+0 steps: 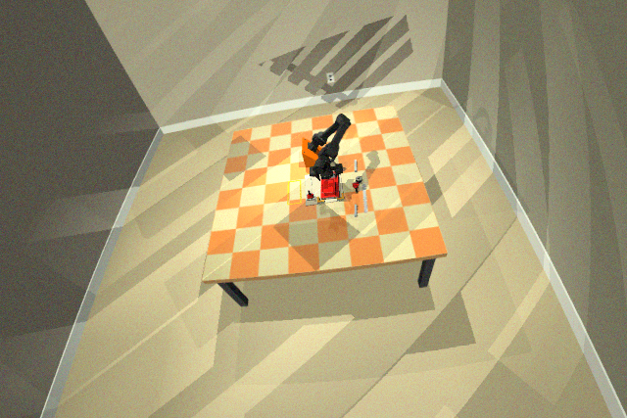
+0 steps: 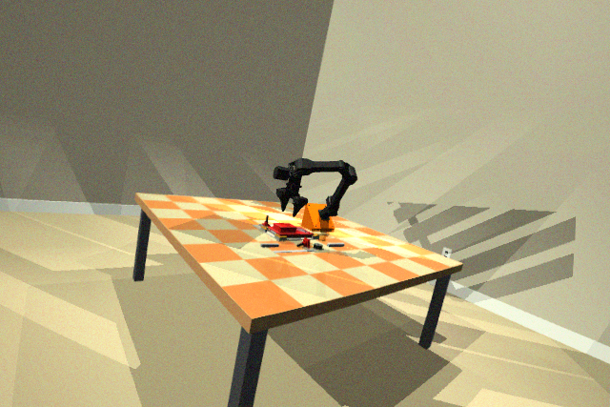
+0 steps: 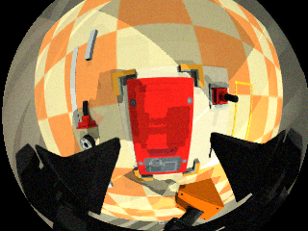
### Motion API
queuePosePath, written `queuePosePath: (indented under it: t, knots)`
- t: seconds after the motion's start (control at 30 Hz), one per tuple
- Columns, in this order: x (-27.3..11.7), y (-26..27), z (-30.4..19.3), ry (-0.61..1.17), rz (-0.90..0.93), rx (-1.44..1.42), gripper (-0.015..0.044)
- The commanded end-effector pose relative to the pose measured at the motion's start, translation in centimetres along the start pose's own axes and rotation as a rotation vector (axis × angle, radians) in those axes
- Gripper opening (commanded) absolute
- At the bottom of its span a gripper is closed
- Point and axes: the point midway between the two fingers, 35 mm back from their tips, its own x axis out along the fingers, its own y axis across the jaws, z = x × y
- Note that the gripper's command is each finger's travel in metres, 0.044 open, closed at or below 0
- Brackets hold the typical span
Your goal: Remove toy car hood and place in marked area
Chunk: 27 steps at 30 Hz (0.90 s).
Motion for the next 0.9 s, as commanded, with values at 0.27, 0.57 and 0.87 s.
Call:
queuePosePath:
  t: [0.27, 0.57, 0.87]
  knots:
    - [0.4, 0.1, 0.3, -0.005, 0.01, 0.009, 0.044]
    - [1.0, 0.1, 0.4, -0.005, 0.01, 0.009, 0.044]
    - [1.7, 0.1, 0.4, -0.005, 0.01, 0.009, 0.044]
